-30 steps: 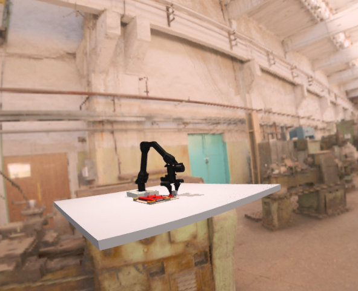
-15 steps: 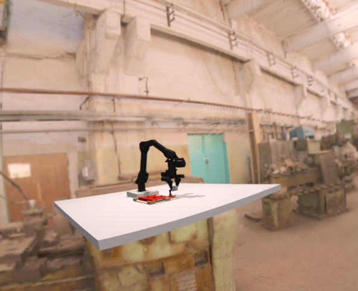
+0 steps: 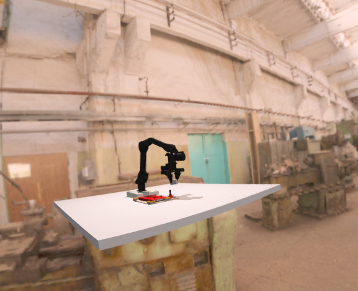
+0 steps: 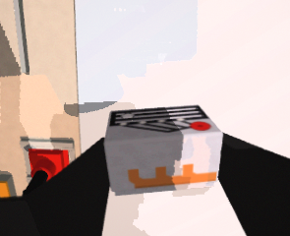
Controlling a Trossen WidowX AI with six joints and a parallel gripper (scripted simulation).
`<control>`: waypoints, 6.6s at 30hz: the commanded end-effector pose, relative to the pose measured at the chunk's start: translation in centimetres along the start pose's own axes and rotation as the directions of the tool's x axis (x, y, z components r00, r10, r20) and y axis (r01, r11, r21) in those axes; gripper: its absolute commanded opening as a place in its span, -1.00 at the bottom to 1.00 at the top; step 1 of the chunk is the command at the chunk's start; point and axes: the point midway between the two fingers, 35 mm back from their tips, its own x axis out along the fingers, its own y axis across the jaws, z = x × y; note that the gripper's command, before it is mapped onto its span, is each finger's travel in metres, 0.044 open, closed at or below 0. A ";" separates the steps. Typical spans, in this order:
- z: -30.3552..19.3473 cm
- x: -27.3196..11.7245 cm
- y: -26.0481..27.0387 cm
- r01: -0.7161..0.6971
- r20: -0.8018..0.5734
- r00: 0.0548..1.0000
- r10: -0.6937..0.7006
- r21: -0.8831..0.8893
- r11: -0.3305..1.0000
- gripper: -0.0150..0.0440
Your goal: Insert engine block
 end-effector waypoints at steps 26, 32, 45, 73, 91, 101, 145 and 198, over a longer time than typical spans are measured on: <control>0.3 -3.7 0.0 0.006 -0.012 1.000 -0.001 0.377 0.926 -0.49; 0.3 -3.6 0.0 0.008 -0.012 1.000 -0.001 0.560 0.828 -0.49; 0.3 -3.4 0.0 0.011 -0.012 1.000 -0.001 0.865 0.502 -0.49; 0.3 -3.0 0.0 0.011 -0.012 1.000 -0.001 0.902 -0.431 -0.49; 0.3 -2.8 0.0 0.005 -0.012 1.000 -0.001 0.481 -0.877 -0.49; 0.3 -2.6 0.0 0.001 -0.012 1.000 -0.001 0.154 -0.988 -0.49; 0.2 6.4 0.0 -0.001 -0.012 1.000 -0.001 -0.001 -1.000 -0.49; 0.0 4.0 -0.1 -0.001 -0.012 1.000 -0.001 -0.001 -1.000 1.00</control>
